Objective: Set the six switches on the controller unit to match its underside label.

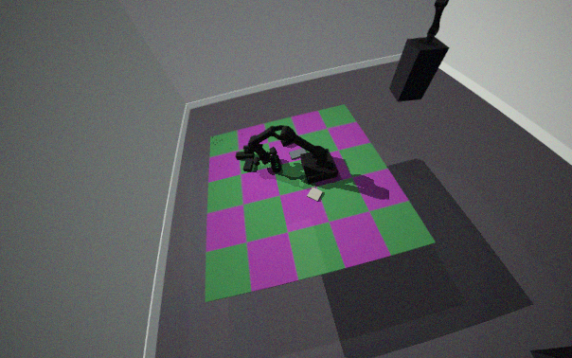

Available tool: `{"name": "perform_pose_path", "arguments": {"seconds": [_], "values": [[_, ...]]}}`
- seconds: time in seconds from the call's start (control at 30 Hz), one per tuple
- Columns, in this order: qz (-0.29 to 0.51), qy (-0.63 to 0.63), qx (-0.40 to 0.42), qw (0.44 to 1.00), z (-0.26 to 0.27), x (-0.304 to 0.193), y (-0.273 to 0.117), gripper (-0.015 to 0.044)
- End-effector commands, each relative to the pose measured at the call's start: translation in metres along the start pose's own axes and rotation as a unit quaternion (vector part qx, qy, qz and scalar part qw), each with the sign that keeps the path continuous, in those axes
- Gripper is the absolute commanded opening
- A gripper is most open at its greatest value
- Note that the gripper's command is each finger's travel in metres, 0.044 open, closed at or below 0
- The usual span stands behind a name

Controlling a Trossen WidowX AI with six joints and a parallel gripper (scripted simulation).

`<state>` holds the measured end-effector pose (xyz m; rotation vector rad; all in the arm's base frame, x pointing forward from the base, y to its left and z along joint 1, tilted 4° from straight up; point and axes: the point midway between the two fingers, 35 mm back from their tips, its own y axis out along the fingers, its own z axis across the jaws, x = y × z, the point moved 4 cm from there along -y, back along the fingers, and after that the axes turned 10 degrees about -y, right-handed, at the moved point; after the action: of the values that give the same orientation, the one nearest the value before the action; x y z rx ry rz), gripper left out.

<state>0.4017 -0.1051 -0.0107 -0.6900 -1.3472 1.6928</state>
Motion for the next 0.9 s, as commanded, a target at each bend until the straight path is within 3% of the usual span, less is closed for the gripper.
{"name": "perform_pose_path", "arguments": {"seconds": [0.0, 0.47, 0.87], "values": [[-0.005, -0.002, 0.008, 1.0, 0.008, 0.003, 0.004, 0.0], [-0.005, -0.002, 0.008, 1.0, 0.018, 0.007, 0.007, 0.0], [-0.004, -0.002, 0.005, 1.0, -0.016, -0.005, -0.059, 0.0]]}}
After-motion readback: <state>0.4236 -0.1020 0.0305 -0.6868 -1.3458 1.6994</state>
